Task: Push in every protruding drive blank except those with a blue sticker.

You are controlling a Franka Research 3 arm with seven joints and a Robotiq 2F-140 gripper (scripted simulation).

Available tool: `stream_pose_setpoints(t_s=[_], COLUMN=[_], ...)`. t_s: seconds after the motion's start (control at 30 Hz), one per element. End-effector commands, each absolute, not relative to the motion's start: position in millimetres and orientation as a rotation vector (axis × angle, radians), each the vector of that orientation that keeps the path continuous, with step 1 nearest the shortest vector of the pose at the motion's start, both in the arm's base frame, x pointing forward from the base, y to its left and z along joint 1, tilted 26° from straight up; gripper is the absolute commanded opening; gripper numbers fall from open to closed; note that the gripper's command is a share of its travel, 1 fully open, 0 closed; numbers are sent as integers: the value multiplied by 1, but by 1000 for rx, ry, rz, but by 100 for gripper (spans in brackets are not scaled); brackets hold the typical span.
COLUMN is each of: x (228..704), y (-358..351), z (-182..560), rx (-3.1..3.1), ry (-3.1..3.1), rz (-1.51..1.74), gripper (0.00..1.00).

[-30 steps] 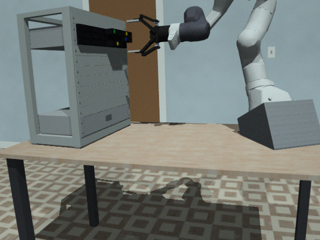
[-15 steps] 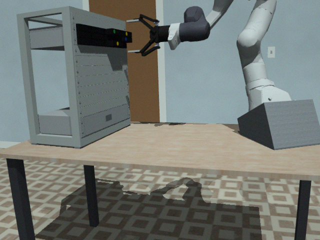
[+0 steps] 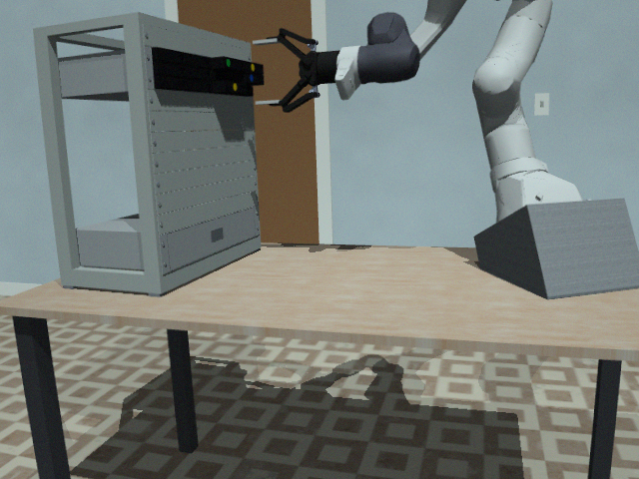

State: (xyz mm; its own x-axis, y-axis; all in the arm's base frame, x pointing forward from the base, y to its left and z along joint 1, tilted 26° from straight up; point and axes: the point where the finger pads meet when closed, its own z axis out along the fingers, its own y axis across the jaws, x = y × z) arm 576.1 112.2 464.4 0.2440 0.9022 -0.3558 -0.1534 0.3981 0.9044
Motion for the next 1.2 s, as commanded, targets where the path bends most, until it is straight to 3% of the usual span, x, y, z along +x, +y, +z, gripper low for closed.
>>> stream_pose_setpoints(t_s=[0.0,0.63,1.17], x=[577,576,560], y=[113,110,51], z=[465,467,502], rx=[869,869,869], ry=[1075,1075,1075], rz=[862,862,862], gripper=[100,100,100])
